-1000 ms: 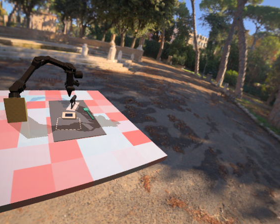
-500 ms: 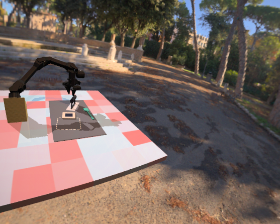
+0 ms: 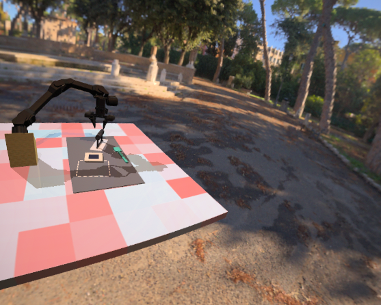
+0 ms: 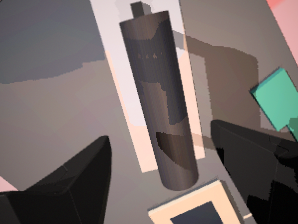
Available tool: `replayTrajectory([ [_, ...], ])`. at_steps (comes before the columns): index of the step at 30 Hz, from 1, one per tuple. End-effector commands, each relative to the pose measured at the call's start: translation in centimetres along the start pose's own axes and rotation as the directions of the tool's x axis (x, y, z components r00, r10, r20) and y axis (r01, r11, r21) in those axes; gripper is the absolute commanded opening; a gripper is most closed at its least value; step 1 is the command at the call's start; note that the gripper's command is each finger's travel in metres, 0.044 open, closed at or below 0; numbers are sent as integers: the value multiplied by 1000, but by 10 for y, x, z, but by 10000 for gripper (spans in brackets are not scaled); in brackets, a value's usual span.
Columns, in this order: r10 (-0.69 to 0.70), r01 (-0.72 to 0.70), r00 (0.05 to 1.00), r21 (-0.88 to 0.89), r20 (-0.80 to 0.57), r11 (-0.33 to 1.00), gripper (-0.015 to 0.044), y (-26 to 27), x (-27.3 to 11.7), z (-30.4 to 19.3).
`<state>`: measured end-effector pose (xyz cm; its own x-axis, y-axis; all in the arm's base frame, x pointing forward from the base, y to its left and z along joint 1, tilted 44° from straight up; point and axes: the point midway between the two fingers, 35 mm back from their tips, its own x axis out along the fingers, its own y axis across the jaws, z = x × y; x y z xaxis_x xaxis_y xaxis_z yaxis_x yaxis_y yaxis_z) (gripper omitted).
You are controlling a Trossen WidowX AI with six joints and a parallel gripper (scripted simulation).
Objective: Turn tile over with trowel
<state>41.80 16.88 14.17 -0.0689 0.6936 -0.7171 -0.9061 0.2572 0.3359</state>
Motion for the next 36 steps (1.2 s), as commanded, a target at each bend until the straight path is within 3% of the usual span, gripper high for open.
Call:
replayTrajectory([
  [1,4,-5,1000,-103,-4,995,270,-4,2,0],
  [35,5,-6,1000,-109,-2,994,270,-5,46,2],
  [36,5,-6,1000,-109,-2,994,244,-5,46,2],
])
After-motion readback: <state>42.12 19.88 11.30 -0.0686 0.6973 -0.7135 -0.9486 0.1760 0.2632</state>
